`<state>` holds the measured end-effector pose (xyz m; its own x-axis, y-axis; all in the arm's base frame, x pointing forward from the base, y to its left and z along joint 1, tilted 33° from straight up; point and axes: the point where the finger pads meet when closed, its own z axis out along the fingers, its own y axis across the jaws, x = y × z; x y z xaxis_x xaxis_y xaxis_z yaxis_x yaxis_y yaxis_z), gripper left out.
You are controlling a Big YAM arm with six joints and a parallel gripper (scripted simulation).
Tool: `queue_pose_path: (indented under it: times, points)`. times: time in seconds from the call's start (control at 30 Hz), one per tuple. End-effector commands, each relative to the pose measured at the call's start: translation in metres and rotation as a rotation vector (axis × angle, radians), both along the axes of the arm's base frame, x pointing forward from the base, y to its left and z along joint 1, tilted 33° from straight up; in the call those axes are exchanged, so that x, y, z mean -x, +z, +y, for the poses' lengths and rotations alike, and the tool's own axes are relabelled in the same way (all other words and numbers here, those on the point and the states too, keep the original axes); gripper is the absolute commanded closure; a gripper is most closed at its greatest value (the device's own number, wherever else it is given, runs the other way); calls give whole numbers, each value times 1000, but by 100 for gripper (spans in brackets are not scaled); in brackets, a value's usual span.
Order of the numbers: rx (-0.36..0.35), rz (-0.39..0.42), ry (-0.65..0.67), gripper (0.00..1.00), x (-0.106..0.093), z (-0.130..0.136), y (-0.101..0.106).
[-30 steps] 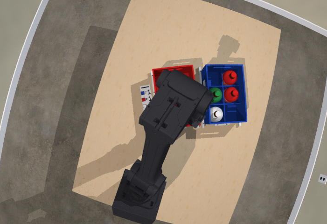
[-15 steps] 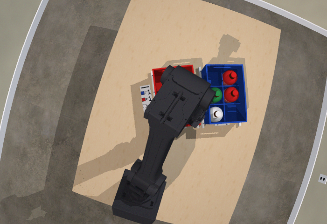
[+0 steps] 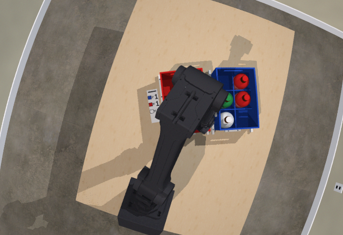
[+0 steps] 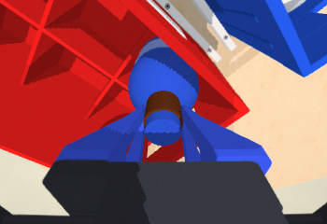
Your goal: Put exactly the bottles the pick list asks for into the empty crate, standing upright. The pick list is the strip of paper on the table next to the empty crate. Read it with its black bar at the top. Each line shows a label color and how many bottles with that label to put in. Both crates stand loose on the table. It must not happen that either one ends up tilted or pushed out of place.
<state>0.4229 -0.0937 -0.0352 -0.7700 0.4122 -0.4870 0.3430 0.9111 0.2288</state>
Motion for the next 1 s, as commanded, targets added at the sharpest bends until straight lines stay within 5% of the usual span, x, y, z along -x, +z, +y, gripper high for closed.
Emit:
queue_pose_path:
  times: [0.0,0.97]
  points:
    - [8,-42,-11,100,-9,-3,14]
    - [7,-37,-9,100,-15,-2,1]
